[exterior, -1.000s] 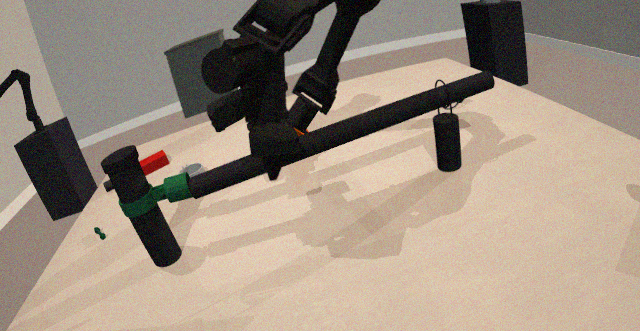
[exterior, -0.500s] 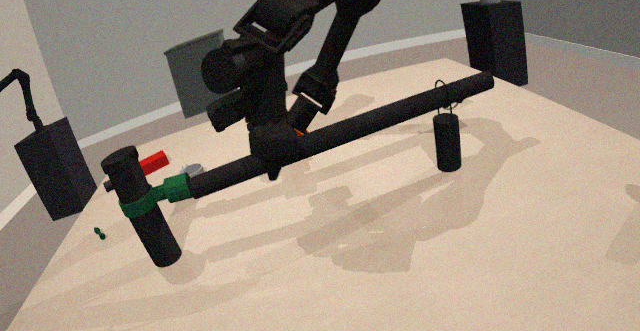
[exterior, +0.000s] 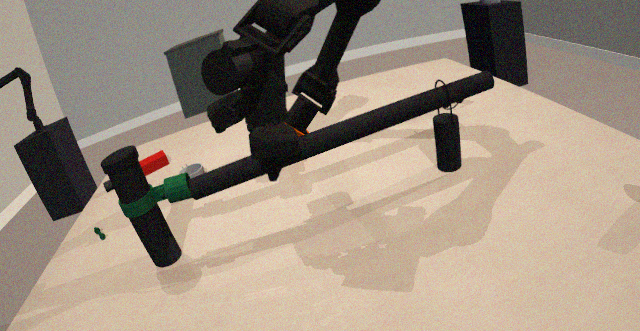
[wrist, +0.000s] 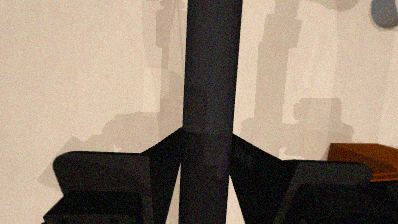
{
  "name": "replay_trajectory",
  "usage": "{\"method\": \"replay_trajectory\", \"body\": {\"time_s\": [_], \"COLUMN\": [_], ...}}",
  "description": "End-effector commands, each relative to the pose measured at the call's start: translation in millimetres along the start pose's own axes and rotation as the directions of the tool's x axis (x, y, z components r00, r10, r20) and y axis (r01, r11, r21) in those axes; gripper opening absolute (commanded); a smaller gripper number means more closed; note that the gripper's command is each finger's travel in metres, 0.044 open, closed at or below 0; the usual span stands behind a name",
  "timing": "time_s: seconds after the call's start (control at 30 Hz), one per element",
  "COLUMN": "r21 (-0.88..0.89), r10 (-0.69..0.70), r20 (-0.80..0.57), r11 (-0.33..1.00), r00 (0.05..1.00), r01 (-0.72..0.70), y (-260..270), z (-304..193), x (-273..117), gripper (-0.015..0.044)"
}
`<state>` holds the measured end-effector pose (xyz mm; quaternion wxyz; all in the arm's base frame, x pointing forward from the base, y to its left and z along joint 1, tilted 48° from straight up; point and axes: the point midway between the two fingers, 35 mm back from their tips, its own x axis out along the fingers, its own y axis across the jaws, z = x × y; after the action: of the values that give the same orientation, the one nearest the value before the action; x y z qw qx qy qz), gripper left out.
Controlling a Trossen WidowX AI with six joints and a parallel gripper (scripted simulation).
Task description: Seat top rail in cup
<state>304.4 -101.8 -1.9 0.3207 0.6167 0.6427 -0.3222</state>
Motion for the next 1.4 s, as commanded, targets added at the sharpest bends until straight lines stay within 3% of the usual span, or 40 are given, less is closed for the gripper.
{"method": "replay_trajectory", "body": {"time_s": [0.0, 1.37], "r21": [0.002, 0.0], "r10": [0.002, 0.003], "r20": [0.001, 0.013], "r11": [1.0, 1.0], "r00": [1.0, 1.0], "r01": [-0.002, -0.003], "y": [-0.2, 0.8], "z": [0.5, 5.7], "x": [-0.7, -6.5], "gripper": [0.0, 0.0]}}
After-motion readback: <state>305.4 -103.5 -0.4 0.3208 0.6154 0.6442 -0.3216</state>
